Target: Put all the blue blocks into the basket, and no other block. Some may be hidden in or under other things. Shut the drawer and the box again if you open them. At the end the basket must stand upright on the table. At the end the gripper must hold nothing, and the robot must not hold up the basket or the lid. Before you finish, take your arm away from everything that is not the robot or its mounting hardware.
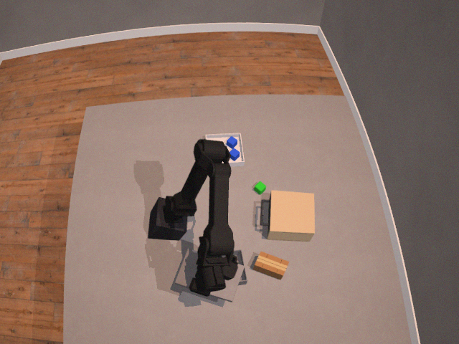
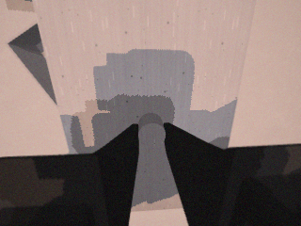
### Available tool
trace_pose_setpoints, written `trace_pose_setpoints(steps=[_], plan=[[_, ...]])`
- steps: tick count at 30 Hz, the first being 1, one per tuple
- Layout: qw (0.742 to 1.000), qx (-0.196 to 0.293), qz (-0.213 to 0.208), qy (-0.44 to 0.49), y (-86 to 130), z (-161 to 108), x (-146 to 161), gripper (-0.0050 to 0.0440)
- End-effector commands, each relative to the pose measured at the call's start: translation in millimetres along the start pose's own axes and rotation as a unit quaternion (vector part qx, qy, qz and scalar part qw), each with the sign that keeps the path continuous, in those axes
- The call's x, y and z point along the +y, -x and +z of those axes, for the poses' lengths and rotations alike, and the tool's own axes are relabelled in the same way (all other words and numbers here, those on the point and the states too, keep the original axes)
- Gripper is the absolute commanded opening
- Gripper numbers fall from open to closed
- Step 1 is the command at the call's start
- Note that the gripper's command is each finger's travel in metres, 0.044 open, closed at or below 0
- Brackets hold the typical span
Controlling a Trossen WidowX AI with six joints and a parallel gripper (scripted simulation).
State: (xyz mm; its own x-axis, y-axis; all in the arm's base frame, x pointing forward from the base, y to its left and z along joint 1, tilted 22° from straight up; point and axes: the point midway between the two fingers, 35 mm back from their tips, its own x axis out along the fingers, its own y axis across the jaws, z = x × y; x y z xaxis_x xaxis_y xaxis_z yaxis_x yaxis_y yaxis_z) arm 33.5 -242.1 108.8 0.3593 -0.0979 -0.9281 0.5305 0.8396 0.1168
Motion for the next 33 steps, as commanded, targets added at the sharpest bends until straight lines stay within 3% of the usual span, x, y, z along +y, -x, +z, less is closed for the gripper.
trace_pose_setpoints(steps=[1, 5, 8, 14, 29, 33], plan=[[0.992, 0.001, -0.003, 0.125, 1, 9, 31, 0.0000], [0.970, 0.002, -0.003, 0.241, 1, 14, 54, 0.0000], [0.970, 0.002, -0.003, 0.241, 1, 14, 54, 0.0000], [0.970, 0.002, -0.003, 0.241, -37, 14, 53, 0.0000], [0.970, 0.002, -0.003, 0.241, -37, 14, 53, 0.0000], [0.971, 0.002, -0.003, 0.239, -47, 12, 53, 0.0000]])
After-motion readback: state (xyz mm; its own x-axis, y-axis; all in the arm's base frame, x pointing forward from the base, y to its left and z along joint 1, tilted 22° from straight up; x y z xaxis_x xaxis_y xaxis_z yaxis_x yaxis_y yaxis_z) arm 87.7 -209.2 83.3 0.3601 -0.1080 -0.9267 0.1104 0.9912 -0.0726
